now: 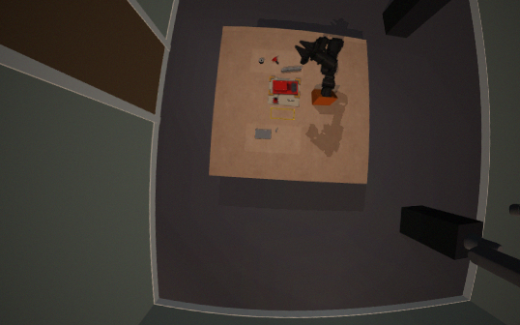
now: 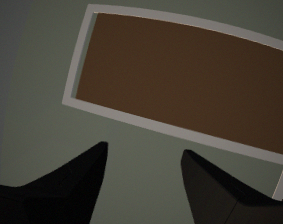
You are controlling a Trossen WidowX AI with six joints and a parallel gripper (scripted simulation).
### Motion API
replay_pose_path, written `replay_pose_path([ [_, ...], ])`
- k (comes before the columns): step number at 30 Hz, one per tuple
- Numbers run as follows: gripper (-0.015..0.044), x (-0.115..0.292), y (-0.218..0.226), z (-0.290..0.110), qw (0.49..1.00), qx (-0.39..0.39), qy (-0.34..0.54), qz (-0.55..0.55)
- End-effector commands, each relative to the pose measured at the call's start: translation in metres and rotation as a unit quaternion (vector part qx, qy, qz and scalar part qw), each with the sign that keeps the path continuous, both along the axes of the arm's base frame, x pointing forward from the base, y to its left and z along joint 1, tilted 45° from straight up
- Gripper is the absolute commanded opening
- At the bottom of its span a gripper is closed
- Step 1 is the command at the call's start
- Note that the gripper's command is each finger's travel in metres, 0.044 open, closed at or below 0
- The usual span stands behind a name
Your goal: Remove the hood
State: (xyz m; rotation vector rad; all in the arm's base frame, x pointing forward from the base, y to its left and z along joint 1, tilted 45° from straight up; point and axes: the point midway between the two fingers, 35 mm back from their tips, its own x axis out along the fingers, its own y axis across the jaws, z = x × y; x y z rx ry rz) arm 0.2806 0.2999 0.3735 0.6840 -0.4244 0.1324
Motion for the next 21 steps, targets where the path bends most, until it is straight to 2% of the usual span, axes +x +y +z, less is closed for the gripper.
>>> replay_pose_path([
  [1, 0.0247, 0.001, 0.000, -0.001, 1.000, -0.003, 0.001, -0.001],
  [8, 0.0431, 0.052, -0.005, -0.031, 0.990, -0.117, 0.062, -0.048],
  [21, 0.0440, 0.139, -0.065, -0.115, 0.912, -0.313, 0.233, -0.129],
])
